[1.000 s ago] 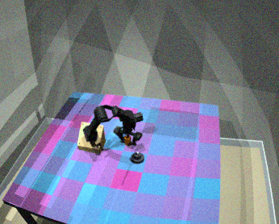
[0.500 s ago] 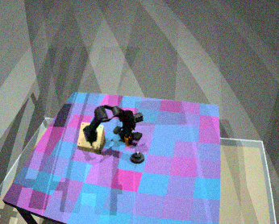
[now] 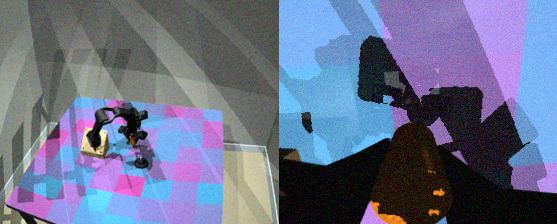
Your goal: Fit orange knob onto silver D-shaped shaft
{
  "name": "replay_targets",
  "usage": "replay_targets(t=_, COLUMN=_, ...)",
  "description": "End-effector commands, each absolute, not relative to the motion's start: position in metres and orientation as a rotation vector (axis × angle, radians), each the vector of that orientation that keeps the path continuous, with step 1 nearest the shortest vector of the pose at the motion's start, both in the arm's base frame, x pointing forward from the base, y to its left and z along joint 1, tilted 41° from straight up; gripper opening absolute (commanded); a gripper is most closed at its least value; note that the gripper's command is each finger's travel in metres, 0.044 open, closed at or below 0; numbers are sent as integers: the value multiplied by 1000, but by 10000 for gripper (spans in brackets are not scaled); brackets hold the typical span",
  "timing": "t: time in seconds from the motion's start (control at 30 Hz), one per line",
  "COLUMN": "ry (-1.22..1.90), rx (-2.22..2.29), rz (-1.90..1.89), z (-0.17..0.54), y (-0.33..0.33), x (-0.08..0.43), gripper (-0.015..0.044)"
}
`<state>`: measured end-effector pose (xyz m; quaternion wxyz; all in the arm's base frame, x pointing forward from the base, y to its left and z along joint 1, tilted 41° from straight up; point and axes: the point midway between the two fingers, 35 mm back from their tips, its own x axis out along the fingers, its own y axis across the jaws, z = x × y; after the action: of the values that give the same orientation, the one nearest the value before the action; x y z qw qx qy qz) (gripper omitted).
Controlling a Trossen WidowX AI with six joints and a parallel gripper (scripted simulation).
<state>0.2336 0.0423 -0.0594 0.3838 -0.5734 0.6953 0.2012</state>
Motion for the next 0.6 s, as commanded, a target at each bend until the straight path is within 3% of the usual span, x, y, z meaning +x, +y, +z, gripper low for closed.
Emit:
replay_targets(t=0.0, ry=1757, rx=-1451, rz=516, z=-42, y=60, x=240, gripper=0)
replay_targets(t=0.57, ry=1782, rx=-1462, rz=518, z=12, y=99, x=239, gripper=0)
